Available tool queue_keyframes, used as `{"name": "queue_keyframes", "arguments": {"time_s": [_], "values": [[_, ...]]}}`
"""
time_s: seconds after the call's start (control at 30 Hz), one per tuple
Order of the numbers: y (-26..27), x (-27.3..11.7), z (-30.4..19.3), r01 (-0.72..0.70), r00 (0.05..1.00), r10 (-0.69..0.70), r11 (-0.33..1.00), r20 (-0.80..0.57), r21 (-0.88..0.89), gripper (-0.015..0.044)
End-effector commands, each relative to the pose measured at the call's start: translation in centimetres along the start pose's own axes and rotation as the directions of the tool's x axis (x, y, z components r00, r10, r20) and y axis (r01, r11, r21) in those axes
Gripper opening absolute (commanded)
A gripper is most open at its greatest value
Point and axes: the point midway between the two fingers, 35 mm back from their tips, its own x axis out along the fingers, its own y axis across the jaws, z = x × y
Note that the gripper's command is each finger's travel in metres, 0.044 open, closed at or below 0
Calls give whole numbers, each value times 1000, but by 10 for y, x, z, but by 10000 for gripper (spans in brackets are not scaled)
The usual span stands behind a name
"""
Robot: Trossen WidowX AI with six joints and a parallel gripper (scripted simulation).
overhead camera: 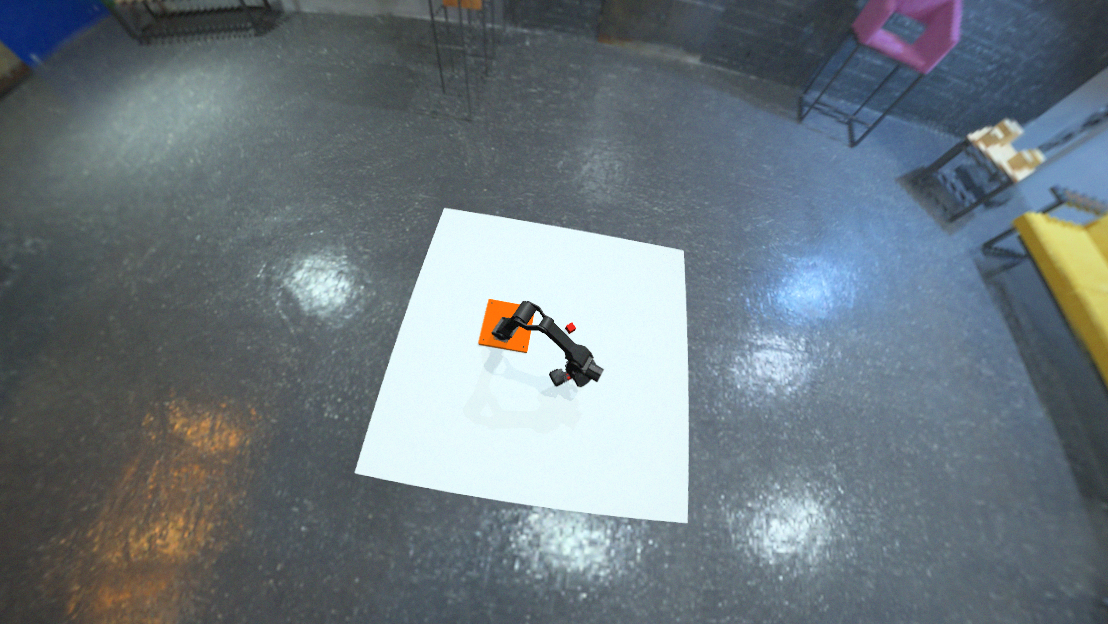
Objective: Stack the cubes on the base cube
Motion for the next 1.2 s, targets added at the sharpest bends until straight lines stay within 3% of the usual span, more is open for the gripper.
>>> {"name": "queue_keyframes", "arguments": {"time_s": [0.0, 0.03, 0.23, 1.17], "values": [[-1, 9, -3, 0, 1000, 0, 1000, -11, -1, 265], [-1, 9, -3, 0, 1000, 0, 1000, -11, -1, 265], [-1, 9, -3, 0, 1000, 0, 1000, -11, -1, 108], [2, -64, 2, 0, 1000, 0, 1000, -11, -1, 105]]}}
